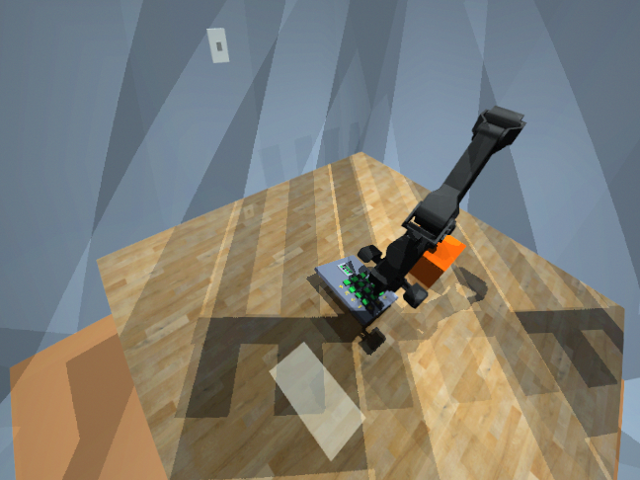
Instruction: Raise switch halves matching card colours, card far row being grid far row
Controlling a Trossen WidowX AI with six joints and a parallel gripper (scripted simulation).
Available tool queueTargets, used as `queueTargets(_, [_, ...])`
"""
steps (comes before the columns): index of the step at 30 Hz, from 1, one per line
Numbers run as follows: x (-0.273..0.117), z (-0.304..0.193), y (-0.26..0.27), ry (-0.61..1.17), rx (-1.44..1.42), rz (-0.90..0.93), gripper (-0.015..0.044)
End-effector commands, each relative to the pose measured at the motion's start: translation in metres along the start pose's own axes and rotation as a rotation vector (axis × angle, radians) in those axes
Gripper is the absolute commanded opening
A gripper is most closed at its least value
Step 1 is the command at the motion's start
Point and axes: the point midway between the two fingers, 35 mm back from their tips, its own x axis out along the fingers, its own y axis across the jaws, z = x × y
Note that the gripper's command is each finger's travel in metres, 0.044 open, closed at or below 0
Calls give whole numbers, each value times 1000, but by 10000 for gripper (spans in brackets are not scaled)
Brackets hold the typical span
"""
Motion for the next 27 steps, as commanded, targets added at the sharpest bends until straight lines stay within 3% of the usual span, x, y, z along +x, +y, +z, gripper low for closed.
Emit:
queueTargets(1, [1,0,0,1,-3,2,0])
queueTargets(27, [4,0,0,0,-3,2,0])
